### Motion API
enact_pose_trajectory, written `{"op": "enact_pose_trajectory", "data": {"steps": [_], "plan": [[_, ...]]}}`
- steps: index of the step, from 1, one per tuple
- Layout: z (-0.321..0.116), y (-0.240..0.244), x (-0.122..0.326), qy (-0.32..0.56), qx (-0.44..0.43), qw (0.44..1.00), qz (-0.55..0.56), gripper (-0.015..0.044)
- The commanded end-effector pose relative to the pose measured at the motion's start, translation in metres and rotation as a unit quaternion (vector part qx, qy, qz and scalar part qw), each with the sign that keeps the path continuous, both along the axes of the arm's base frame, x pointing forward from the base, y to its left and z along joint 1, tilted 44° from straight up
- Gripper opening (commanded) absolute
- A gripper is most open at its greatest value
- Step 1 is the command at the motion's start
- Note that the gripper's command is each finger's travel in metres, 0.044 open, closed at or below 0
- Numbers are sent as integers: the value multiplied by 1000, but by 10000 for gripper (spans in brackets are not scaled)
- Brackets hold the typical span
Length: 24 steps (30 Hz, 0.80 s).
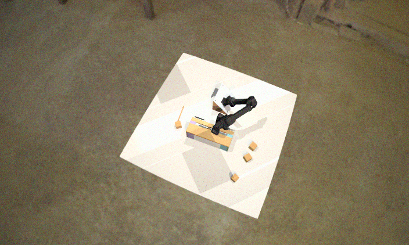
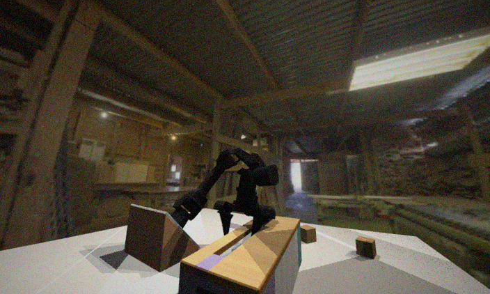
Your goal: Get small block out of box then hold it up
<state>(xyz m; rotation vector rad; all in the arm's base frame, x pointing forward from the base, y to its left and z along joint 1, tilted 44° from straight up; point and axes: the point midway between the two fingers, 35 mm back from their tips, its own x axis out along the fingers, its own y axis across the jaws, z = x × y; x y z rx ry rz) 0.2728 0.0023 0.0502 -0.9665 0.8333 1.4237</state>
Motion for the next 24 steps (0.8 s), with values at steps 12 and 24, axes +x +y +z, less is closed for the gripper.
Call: {"op": "enact_pose_trajectory", "data": {"steps": [12, 24], "plan": [[-4, 2, 0, -4, 2, 1000, -5, 400], [-22, -17, 2, -5, 4, 1000, -6, 400]]}}
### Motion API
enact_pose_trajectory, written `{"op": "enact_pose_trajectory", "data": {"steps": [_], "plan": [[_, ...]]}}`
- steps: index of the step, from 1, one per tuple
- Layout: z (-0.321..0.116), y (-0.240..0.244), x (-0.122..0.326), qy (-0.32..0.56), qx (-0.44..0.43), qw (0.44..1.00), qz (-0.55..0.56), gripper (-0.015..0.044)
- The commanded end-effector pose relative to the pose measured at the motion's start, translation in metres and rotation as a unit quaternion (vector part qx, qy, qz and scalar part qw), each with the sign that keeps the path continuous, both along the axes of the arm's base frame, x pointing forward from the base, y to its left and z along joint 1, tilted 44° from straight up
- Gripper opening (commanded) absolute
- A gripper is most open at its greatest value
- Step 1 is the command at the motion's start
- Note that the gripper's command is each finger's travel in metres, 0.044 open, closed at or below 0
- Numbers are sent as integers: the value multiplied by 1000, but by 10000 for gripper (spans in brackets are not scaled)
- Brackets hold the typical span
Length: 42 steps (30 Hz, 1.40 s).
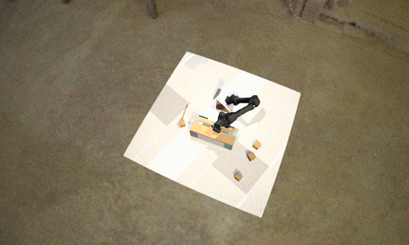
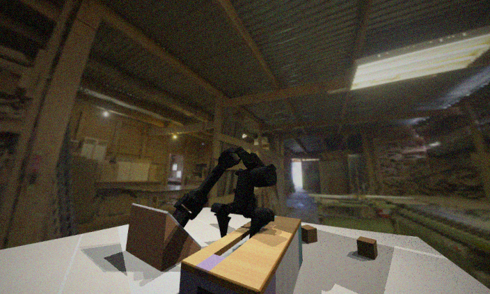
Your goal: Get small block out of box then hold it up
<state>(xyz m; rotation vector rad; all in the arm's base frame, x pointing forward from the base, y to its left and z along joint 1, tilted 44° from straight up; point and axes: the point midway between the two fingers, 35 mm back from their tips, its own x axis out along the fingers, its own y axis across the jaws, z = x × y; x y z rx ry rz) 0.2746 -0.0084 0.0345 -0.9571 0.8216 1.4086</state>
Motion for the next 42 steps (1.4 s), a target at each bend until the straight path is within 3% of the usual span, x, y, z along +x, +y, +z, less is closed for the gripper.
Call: {"op": "enact_pose_trajectory", "data": {"steps": [1, 42], "plan": [[-8, -8, 0, 1, -2, 1000, 2, 400], [-20, -20, 0, 1, -2, 1000, 2, 400]]}}
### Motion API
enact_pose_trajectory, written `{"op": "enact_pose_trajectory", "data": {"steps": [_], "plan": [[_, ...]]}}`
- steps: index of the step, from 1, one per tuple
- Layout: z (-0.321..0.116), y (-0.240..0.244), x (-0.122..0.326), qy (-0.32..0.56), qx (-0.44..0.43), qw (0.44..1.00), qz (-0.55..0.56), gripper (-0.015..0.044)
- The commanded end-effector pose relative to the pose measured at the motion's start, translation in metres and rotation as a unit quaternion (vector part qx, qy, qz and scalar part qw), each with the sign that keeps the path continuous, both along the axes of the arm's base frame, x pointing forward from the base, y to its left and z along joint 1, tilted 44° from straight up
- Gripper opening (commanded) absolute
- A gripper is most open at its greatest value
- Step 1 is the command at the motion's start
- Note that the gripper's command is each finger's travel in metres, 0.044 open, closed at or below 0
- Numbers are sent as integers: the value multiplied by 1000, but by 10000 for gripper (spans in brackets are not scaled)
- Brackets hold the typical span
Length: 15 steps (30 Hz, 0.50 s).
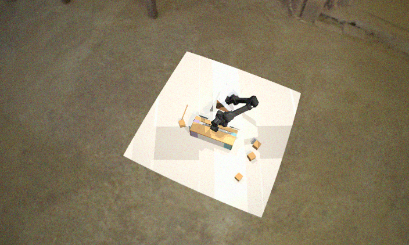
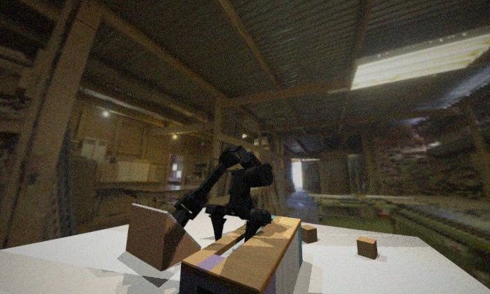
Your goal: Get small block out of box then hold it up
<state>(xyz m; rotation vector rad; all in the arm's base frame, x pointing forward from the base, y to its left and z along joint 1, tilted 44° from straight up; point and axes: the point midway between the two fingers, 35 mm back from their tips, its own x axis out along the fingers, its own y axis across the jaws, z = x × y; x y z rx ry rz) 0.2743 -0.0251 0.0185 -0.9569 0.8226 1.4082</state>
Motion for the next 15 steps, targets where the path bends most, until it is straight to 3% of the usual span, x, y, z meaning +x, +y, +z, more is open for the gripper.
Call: {"op": "enact_pose_trajectory", "data": {"steps": [1, 15], "plan": [[-5, -4, 0, 0, -2, 1000, 2, 400], [-1, 0, 0, 1, -2, 1000, 2, 400]]}}
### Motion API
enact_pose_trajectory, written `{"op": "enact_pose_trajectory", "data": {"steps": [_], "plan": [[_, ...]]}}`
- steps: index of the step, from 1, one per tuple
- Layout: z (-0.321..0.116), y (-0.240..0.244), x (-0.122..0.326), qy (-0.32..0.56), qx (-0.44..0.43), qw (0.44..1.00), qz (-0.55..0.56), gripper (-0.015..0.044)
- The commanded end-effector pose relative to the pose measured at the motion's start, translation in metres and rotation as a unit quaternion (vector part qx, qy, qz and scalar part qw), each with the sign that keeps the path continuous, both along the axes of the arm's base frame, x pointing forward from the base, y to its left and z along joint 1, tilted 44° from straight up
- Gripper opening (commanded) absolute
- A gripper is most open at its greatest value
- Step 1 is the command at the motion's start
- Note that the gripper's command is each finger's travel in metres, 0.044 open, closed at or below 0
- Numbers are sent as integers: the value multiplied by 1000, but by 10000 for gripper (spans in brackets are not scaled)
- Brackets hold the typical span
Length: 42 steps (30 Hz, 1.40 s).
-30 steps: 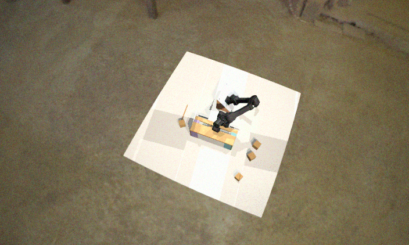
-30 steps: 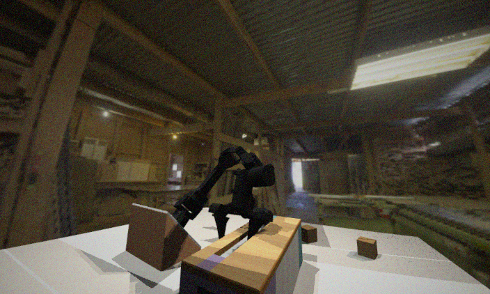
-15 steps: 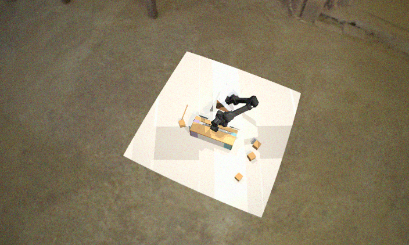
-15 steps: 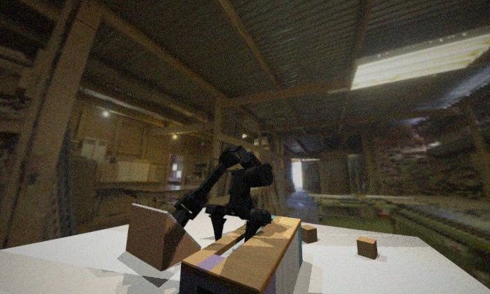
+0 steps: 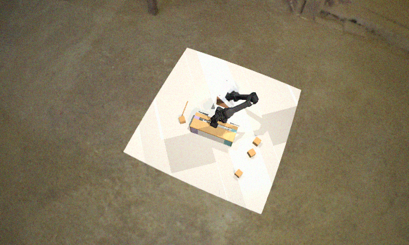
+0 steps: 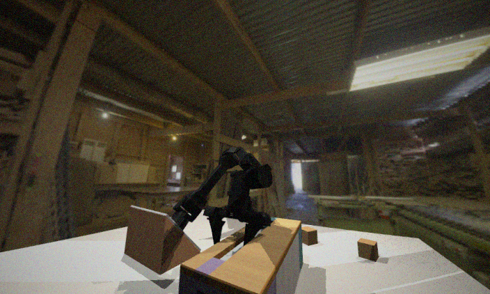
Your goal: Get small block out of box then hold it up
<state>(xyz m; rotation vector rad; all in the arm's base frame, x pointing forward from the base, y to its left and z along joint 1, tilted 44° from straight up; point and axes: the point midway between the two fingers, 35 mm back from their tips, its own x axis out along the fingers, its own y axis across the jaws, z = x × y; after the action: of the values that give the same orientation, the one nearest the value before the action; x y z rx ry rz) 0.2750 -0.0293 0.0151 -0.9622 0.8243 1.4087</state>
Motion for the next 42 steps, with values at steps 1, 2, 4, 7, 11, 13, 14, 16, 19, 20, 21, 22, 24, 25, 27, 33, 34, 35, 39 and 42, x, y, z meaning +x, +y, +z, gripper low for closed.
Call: {"op": "enact_pose_trajectory", "data": {"steps": [1, 2, 4, 7, 11, 13, 14, 16, 19, 20, 21, 22, 24, 25, 27, 33, 34, 35, 39, 42], "plan": [[3, 4, 0, 1, 0, 1000, 0, 400], [3, 4, 0, 1, 0, 1000, 0, 400], [3, 4, 0, 1, 0, 1000, 0, 400], [1, 2, 0, 1, 0, 1000, 0, 400], [-3, -2, 0, 1, 0, 1000, 0, 400], [-4, -3, 0, 1, 0, 1000, 0, 400], [-5, -4, 1, 1, 0, 1000, 0, 400], [-6, -5, 1, 1, 0, 1000, 0, 400], [-8, -8, 1, 1, 0, 1000, 0, 400], [-9, -8, 1, 1, 0, 1000, 0, 400], [-10, -9, 1, 1, 0, 1000, 0, 400], [-10, -10, 1, 1, 0, 1000, 0, 400], [-12, -11, 1, 1, 0, 1000, 0, 400], [-12, -12, 1, 1, 0, 1000, 0, 400], [-14, -13, 2, 1, 0, 1000, 0, 400], [-13, -12, 2, 1, 0, 1000, 0, 400], [-11, -10, 1, 1, 0, 1000, 0, 400], [-9, -8, 1, 1, 0, 1000, 0, 400], [-8, -7, 1, 1, 0, 1000, 0, 400], [-8, -7, 1, 1, 0, 1000, 0, 400]]}}
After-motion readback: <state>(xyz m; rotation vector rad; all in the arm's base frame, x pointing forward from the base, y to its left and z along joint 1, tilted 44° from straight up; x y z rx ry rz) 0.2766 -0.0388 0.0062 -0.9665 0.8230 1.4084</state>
